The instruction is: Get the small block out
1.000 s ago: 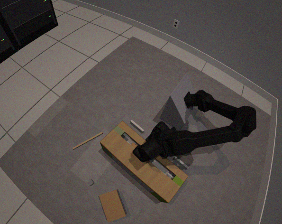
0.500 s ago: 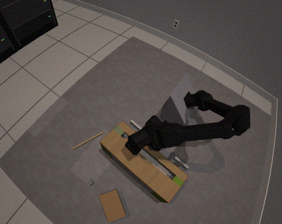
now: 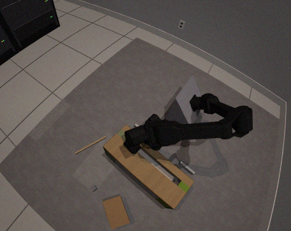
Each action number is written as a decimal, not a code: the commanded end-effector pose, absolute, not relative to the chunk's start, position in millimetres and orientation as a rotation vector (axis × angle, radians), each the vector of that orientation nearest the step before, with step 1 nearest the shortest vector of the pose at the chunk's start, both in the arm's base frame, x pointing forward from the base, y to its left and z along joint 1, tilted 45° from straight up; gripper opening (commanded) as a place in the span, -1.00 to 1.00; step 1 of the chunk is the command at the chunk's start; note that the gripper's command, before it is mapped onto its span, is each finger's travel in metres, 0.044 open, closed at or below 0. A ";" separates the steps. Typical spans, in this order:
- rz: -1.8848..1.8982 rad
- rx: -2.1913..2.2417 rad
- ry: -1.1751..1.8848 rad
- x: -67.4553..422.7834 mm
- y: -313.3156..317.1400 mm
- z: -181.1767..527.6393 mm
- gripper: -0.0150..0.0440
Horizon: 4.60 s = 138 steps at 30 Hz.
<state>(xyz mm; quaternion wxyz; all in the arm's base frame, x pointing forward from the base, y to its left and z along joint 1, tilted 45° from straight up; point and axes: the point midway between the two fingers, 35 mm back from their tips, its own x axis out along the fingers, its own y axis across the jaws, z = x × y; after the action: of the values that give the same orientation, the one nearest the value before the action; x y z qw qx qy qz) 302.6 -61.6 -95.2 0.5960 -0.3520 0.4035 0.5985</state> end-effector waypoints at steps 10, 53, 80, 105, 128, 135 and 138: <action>1.361 -0.821 0.941 305.3 -100.6 -58.5 0.86; -0.967 2.122 1.365 269.2 -139.2 -80.7 0.47; -2.108 3.103 0.722 255.8 -151.1 -84.6 0.47; -2.107 3.106 0.726 250.5 -86.4 -154.3 0.47; -2.108 3.103 0.726 254.9 -60.0 -179.4 0.47; -2.108 3.104 0.729 255.3 -51.5 -186.2 0.47; -2.108 3.105 0.730 255.4 -47.7 -189.2 0.47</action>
<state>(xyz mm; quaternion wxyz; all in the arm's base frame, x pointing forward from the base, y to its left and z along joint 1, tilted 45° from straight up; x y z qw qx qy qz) 256.8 -53.1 -185.7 0.3293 -0.7684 -0.1795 0.5186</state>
